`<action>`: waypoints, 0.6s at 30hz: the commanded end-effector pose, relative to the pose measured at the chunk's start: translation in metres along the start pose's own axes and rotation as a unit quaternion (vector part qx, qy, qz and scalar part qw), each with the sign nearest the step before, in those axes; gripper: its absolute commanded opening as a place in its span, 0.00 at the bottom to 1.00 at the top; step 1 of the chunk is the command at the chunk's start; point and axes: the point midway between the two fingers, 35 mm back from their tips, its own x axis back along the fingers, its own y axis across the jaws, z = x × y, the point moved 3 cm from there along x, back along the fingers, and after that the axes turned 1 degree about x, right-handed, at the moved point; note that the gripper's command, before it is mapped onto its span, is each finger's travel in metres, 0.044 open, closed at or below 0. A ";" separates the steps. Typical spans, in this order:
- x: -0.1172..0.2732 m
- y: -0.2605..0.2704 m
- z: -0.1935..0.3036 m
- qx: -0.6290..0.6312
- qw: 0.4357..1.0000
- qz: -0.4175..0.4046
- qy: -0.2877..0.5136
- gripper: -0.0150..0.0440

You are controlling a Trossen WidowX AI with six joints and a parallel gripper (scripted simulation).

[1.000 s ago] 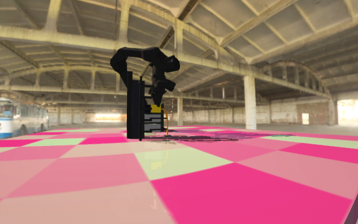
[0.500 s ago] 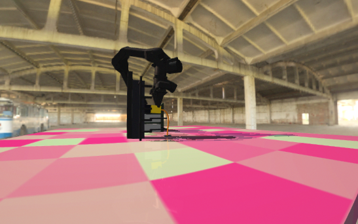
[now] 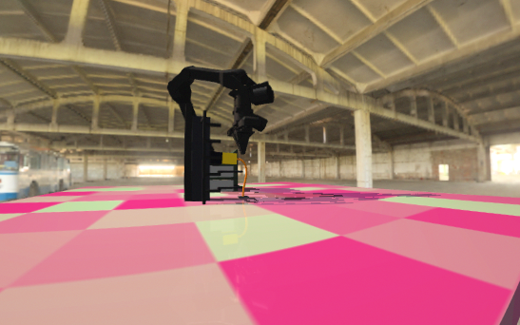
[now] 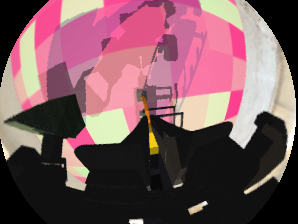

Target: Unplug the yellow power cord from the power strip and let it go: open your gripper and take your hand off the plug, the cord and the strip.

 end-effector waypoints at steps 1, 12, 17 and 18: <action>-0.002 -0.001 0.004 -0.004 1.000 -0.003 0.001 0.52; 0.003 -0.001 0.003 0.001 1.000 -0.001 0.003 0.53; 0.005 -0.001 0.003 0.003 1.000 -0.001 0.004 0.53; 0.005 -0.001 0.004 0.003 1.000 -0.001 0.004 0.53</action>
